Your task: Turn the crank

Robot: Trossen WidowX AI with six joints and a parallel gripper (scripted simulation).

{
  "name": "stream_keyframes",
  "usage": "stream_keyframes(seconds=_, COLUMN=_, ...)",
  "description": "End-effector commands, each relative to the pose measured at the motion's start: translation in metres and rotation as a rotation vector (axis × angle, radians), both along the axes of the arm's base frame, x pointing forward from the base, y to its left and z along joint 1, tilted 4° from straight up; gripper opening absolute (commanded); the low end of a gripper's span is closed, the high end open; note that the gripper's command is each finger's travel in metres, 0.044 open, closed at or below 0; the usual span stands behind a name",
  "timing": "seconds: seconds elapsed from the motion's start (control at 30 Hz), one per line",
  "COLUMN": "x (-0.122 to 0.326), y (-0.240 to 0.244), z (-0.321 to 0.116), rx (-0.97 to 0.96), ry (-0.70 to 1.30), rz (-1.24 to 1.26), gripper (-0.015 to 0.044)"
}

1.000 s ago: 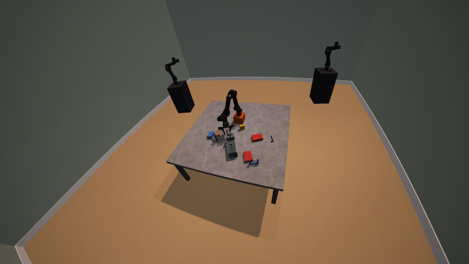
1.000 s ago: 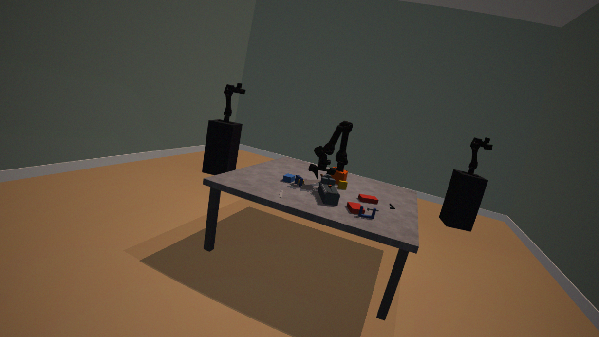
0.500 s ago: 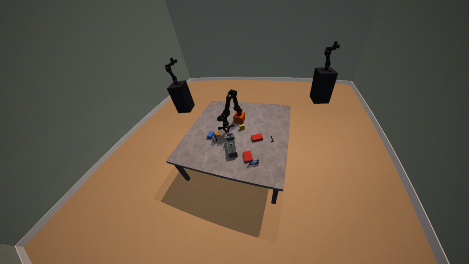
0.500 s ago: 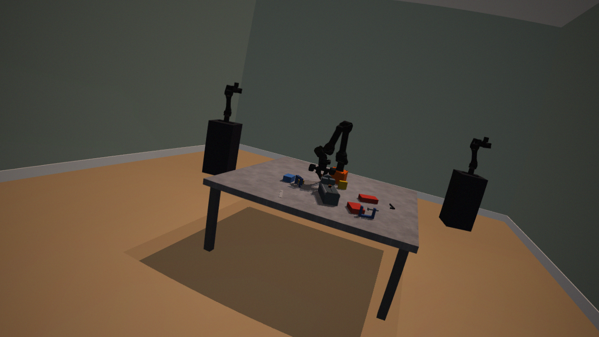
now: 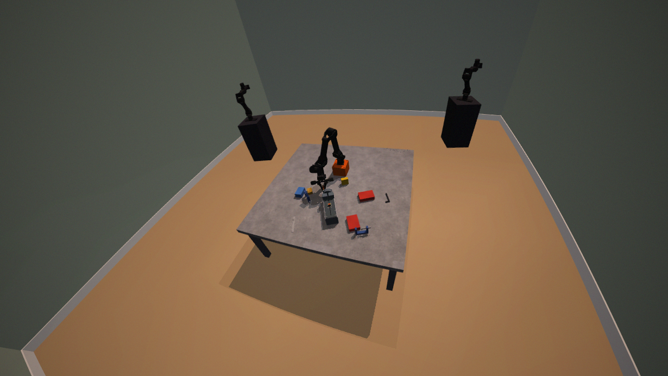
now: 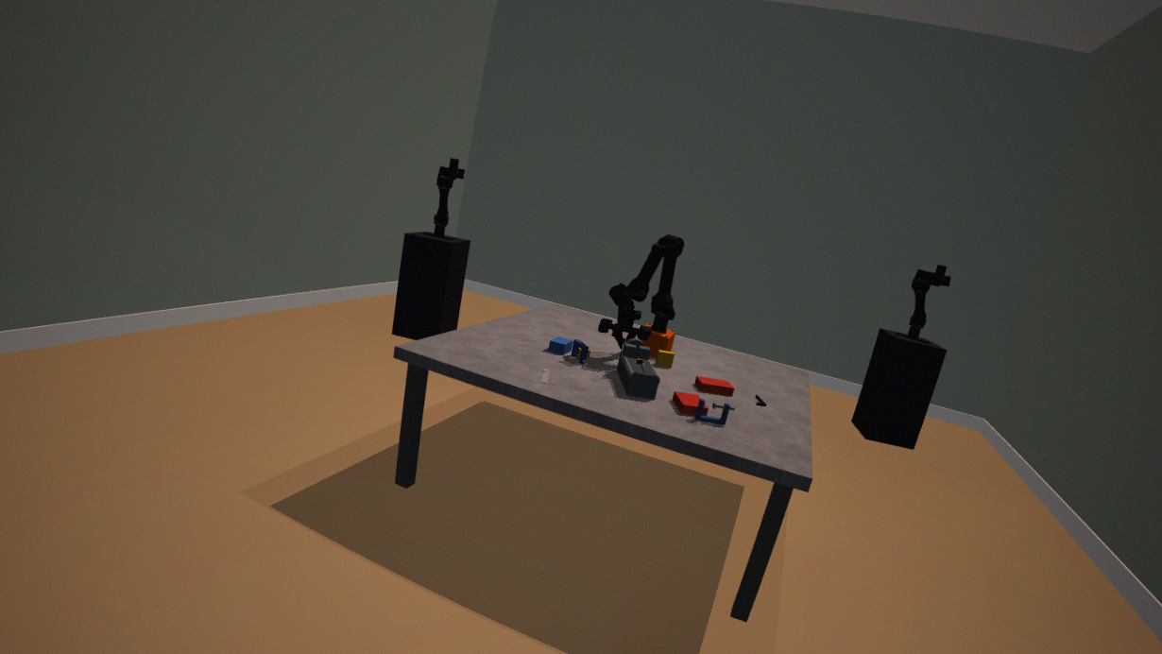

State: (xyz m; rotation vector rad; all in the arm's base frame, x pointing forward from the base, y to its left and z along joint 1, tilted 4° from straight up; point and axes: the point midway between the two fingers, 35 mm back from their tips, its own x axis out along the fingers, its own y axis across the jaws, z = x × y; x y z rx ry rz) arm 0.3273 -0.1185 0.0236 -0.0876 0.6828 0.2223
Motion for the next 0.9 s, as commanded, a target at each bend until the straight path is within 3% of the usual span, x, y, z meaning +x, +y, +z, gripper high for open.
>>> stream_keyframes(seconds=0.0, x=0.001, y=-0.001, z=-0.004, rx=0.002, ry=0.004, rz=-0.004, gripper=0.0)
stream_keyframes(seconds=0.87, x=0.001, y=0.003, z=-0.019, rx=0.003, ry=0.004, rz=-0.004, gripper=0.0)
